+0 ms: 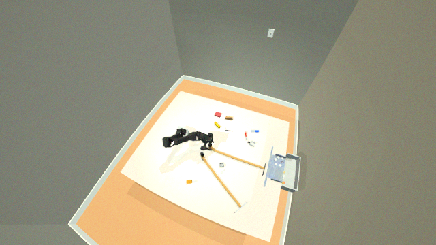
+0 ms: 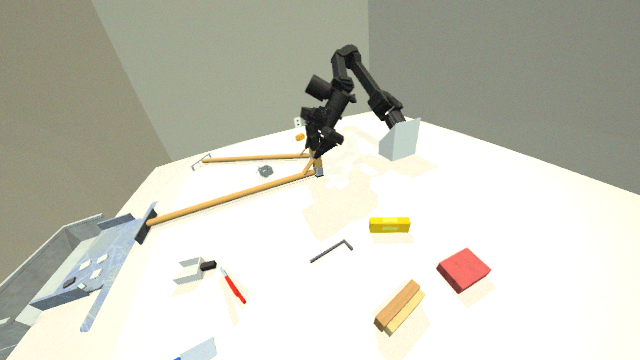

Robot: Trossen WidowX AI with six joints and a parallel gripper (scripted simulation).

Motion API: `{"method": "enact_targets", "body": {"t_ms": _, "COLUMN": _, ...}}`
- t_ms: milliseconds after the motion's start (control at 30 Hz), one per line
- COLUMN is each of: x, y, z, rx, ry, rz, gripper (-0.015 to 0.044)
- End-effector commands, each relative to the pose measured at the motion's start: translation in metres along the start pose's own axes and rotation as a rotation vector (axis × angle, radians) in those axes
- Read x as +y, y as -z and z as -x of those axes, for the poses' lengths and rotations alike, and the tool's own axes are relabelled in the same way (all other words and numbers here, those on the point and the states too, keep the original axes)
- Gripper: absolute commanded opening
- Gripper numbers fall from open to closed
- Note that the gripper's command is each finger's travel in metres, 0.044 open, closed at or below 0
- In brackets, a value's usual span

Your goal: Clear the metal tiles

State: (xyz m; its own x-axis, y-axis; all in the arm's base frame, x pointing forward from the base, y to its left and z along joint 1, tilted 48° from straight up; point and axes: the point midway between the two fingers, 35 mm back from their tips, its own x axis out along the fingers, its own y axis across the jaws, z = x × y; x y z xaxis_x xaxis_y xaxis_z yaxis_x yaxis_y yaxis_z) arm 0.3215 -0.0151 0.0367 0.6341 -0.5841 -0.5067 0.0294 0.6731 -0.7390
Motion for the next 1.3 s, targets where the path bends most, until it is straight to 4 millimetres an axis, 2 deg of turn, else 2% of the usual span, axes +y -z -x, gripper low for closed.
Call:
{"method": "enact_targets", "body": {"t_ms": 0, "x": 0.0, "y": 0.0, "z": 0.001, "rx": -0.001, "ry": 0.0, "rz": -0.002, "gripper": 0.0387}}
{"method": "enact_targets", "body": {"t_ms": 367, "x": 0.0, "y": 0.0, "z": 0.001, "rx": -0.001, "ry": 0.0, "rz": -0.002, "gripper": 0.0099}}
{"method": "enact_targets", "body": {"t_ms": 600, "x": 0.0, "y": 0.0, "z": 0.001, "rx": -0.001, "ry": 0.0, "rz": -0.002, "gripper": 0.0052}}
{"method": "enact_targets", "body": {"t_ms": 667, "x": 0.0, "y": 0.0, "z": 0.001, "rx": -0.001, "ry": 0.0, "rz": -0.001, "gripper": 0.0}}
{"method": "enact_targets", "body": {"t_ms": 933, "x": 0.002, "y": -0.001, "z": 0.002, "rx": 0.001, "ry": 0.001, "rz": 0.003, "gripper": 0.0}}
{"method": "enact_targets", "body": {"t_ms": 1267, "x": 0.014, "y": -0.001, "z": 0.003, "rx": 0.004, "ry": -0.005, "rz": 0.003, "gripper": 0.0}}
